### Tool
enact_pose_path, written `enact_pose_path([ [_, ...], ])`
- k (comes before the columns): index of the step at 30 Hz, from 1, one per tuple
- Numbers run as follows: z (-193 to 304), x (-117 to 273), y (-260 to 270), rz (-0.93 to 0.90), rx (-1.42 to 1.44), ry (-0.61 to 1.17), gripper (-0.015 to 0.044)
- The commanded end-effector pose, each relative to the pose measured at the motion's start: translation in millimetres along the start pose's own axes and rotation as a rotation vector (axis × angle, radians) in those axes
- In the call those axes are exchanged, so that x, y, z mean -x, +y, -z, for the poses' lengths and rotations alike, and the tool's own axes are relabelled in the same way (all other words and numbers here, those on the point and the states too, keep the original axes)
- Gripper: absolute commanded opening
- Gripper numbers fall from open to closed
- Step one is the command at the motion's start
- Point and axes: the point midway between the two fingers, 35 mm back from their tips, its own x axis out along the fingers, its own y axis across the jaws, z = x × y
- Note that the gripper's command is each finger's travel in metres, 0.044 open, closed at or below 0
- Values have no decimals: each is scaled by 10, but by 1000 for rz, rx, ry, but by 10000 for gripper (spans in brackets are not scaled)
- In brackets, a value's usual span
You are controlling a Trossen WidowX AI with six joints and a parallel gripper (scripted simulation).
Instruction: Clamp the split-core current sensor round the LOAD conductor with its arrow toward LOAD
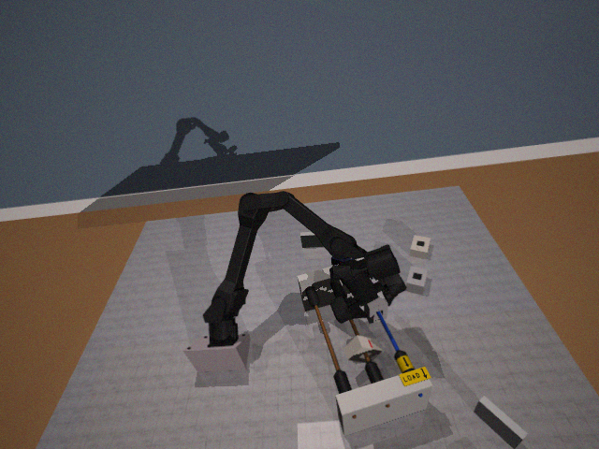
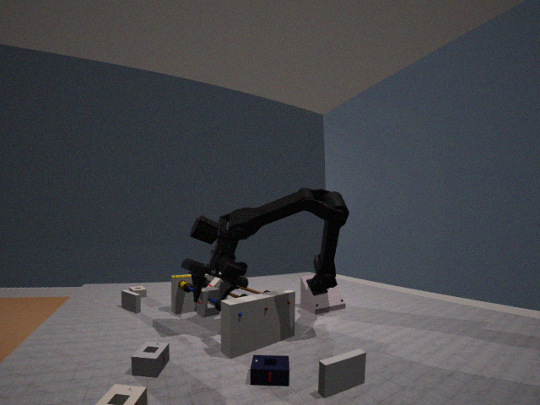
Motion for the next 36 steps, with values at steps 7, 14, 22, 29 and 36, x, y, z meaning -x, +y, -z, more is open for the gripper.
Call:
enact_pose_path([
  [7, -1, 1, 0, -1, 0, 0, 263],
  [14, -1, 1, 0, -1, 0, 0, 263],
  [22, -1, 1, 0, -1, 0, 0, 263],
  [29, -1, 1, 0, -1, 0, 0, 263],
  [36, 0, 1, -1, 0, 0, 0, 256],
])
